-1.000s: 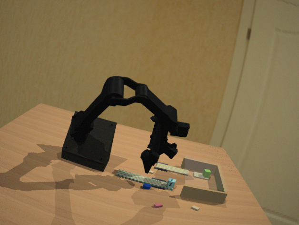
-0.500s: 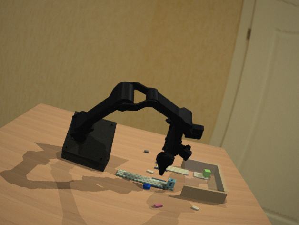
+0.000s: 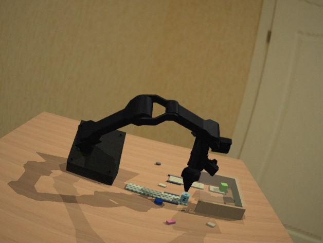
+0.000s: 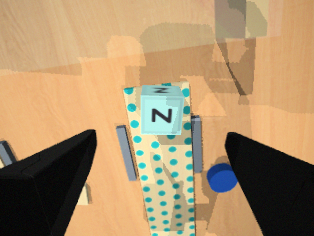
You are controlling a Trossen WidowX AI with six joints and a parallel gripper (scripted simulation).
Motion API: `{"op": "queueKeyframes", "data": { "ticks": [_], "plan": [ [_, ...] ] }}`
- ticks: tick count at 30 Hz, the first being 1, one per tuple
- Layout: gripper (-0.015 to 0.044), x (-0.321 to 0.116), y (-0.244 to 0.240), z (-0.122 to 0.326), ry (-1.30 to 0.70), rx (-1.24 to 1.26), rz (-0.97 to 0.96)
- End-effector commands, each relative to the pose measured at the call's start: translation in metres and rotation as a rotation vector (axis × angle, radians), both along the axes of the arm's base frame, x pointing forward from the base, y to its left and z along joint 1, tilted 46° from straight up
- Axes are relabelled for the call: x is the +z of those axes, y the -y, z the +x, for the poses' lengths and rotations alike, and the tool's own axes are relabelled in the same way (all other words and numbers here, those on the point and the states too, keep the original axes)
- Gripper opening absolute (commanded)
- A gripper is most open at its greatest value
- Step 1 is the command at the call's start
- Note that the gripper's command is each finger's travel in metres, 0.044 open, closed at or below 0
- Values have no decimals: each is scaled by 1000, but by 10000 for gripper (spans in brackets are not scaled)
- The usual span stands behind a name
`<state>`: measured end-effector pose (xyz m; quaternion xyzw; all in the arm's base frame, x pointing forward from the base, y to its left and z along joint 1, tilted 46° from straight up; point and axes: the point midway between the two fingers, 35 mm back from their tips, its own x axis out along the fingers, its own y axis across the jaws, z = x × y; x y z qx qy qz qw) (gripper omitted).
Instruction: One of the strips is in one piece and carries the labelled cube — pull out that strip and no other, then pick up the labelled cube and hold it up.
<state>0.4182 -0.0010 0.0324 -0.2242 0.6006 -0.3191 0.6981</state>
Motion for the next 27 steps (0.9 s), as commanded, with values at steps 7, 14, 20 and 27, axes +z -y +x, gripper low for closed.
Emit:
{"op": "queueKeyframes", "data": {
  "ticks": [7, 14, 20, 27],
  "plan": [
    [250, -11, 12, 3, -4, 1, -5],
    [250, -18, 20, 4, -4, 1, -5],
    [250, -25, 27, 5, -4, 1, -6],
    [250, -33, 36, 5, -4, 1, -7]
  ]
}}
